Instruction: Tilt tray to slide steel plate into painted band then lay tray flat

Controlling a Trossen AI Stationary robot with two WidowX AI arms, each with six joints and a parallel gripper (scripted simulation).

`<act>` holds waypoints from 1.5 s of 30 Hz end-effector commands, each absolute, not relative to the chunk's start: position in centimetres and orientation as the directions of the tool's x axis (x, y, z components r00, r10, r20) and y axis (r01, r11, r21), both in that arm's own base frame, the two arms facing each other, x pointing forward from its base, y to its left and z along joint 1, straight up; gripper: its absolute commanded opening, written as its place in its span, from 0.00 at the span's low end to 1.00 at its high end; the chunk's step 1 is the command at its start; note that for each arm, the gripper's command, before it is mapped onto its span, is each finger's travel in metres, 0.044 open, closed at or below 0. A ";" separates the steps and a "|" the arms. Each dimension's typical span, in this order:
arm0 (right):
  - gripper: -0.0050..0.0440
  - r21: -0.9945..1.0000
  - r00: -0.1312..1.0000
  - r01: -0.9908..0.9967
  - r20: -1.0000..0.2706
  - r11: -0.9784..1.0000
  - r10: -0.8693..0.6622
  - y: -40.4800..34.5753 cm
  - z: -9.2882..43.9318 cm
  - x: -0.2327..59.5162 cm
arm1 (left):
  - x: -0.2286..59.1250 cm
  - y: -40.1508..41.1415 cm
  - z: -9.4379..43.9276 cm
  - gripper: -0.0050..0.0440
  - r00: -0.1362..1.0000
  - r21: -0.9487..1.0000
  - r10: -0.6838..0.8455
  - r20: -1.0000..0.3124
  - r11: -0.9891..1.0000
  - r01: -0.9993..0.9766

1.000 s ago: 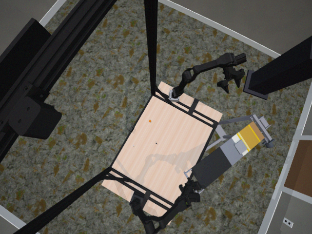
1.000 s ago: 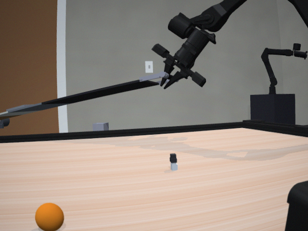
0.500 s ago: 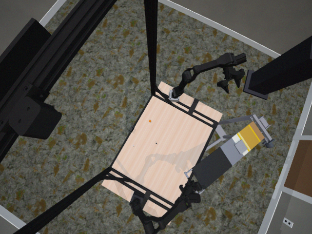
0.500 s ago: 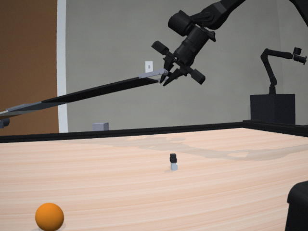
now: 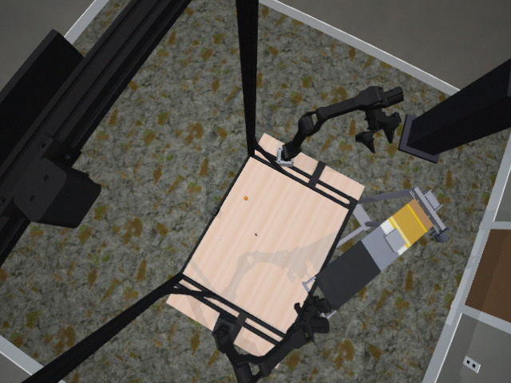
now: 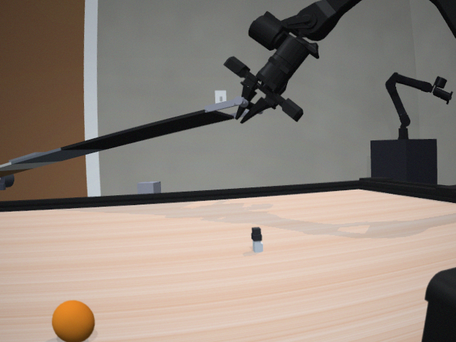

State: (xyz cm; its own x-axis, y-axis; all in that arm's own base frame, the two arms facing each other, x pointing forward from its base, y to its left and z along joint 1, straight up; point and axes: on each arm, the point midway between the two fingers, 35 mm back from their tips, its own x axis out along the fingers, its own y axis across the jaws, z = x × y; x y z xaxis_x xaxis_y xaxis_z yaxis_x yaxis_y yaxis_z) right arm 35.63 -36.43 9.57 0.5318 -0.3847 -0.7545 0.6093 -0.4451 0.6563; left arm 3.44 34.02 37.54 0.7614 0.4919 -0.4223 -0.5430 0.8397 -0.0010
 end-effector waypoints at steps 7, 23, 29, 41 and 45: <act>0.10 0.695 0.561 0.580 -0.719 -0.424 -0.411 -36.7 12.7 35.7 | 3.5 34.0 37.6 1.00 0.762 0.000 0.491 -0.422 0.840 -0.542; 0.10 0.708 0.571 0.570 -0.706 -0.417 -0.418 -36.8 13.8 35.9 | 3.5 34.0 37.6 1.00 0.762 0.000 0.491 -0.422 0.840 -0.542; 0.10 0.713 0.575 0.566 -0.701 -0.414 -0.421 -36.9 14.2 35.9 | 3.5 34.0 37.6 1.00 0.762 0.000 0.491 -0.422 0.840 -0.542; 0.10 0.722 0.582 0.559 -0.692 -0.409 -0.426 -36.9 14.2 35.9 | 3.5 34.0 37.6 1.00 0.762 0.000 0.491 -0.422 0.840 -0.542; 0.10 0.724 0.584 0.557 -0.690 -0.407 -0.427 -36.8 13.7 35.8 | 3.5 34.0 37.6 1.00 0.762 0.000 0.491 -0.422 0.840 -0.542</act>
State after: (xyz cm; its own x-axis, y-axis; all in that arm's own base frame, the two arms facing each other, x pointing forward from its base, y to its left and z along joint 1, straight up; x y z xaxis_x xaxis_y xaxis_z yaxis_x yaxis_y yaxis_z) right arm 35.97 -36.68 11.75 0.5550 -0.4010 -0.7288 0.5884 -0.4301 0.6847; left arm 3.46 34.02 37.54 0.7616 0.4916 -0.4223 -0.5427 0.8399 -0.0011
